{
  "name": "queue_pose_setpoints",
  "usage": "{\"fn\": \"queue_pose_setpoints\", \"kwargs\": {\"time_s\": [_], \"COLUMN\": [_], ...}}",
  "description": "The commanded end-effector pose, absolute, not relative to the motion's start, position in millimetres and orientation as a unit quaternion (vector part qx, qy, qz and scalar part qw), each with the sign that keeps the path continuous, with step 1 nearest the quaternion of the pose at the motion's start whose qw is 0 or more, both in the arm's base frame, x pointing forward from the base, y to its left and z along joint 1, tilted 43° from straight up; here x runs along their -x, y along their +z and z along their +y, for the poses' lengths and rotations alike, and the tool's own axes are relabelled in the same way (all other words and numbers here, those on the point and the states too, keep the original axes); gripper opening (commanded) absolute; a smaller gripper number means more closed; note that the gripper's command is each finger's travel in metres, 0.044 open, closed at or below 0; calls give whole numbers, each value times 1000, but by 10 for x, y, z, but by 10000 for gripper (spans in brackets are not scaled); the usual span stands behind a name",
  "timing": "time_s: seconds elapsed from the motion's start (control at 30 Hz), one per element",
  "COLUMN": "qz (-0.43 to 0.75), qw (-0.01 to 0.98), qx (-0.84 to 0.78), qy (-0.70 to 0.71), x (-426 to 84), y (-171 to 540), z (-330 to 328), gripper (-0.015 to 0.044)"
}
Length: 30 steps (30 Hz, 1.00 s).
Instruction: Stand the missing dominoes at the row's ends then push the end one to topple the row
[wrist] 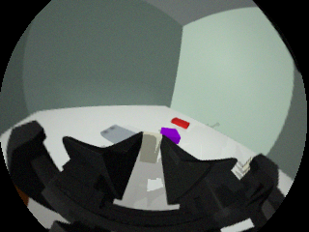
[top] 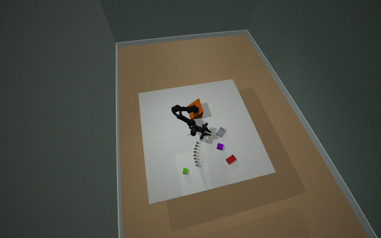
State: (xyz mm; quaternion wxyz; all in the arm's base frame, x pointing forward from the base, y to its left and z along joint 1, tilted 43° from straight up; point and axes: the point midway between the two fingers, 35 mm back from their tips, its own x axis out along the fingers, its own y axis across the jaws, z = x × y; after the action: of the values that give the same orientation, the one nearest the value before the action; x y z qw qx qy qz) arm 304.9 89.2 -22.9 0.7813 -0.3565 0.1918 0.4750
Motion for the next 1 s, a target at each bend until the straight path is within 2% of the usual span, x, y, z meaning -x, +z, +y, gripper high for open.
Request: {"fn": "queue_pose_setpoints", "kwargs": {"time_s": [0.0,0.37,0.77,0.97], "qz": [186,185,185,185], "qw": [781,784,784,784], "qx": [358,356,355,355], "qy": [476,474,474,474], "x": [-3080,-3070,-3068,-3068], "y": [-309,-599,-617,-617], "z": [822,593,580,580], "gripper": [107,107,107,265]}}
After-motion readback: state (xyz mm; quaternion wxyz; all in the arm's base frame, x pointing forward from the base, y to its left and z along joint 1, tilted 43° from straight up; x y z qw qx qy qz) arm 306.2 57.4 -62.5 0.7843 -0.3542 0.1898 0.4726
